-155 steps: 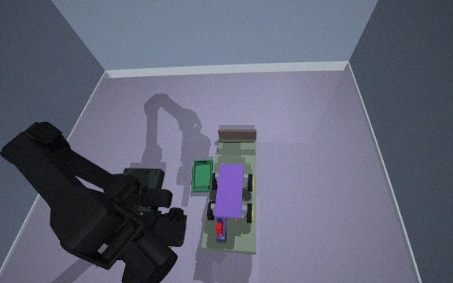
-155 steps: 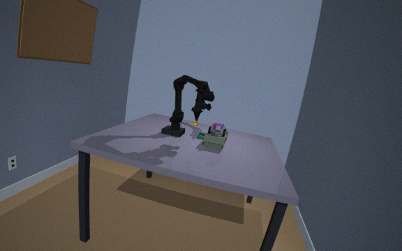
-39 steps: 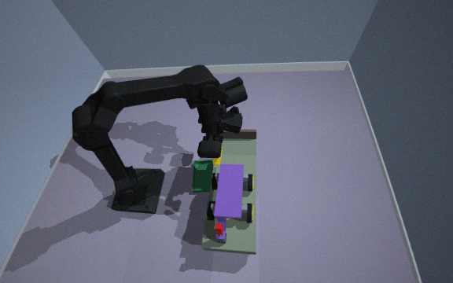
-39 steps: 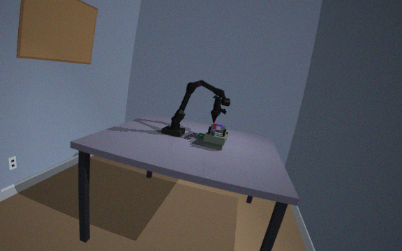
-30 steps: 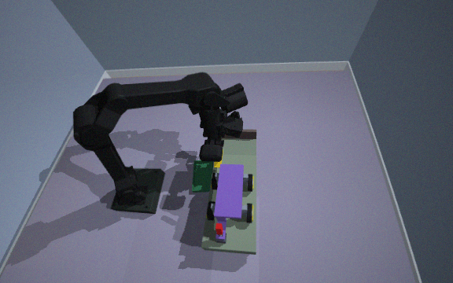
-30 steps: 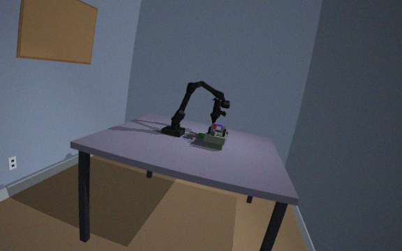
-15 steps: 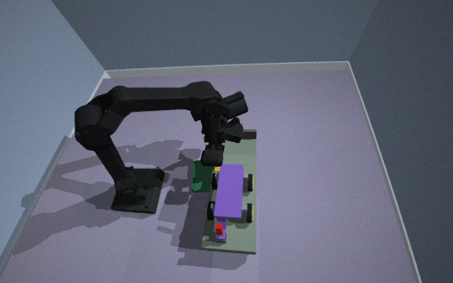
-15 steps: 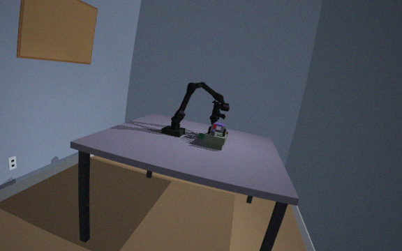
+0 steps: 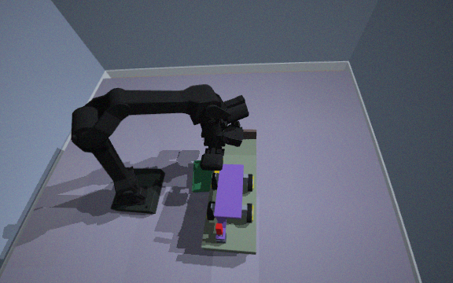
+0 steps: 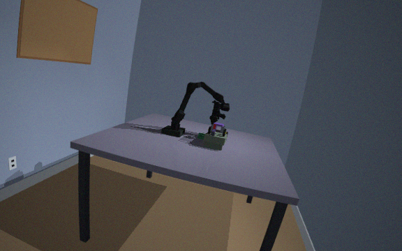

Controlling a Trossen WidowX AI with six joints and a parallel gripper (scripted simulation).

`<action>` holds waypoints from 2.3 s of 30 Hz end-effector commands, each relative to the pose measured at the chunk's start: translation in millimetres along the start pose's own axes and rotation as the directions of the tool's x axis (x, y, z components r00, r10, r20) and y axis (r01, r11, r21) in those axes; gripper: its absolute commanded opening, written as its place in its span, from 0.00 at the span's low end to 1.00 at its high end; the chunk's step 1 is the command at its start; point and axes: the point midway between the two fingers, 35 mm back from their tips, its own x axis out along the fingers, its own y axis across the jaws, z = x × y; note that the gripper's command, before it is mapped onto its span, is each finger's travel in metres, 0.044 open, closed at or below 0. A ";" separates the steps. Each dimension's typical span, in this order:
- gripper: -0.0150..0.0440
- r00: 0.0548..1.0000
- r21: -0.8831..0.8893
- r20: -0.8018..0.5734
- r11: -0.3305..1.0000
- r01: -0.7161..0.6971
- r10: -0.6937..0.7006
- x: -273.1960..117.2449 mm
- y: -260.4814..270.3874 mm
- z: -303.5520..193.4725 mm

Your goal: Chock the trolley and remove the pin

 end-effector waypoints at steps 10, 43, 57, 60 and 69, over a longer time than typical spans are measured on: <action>0.25 1.000 -0.005 0.002 1.000 0.004 -0.004 -0.5 -13.8 0.4; 0.58 1.000 -0.005 0.002 1.000 0.004 -0.004 -19.7 -17.2 0.5; 0.62 1.000 -0.012 -0.001 1.000 0.002 -0.002 -50.9 -16.5 -0.2; 0.75 1.000 -0.012 -0.001 1.000 0.002 -0.002 -50.9 -16.5 -0.2; 0.58 0.996 -0.268 0.085 0.963 0.033 -0.011 -64.6 -24.4 6.1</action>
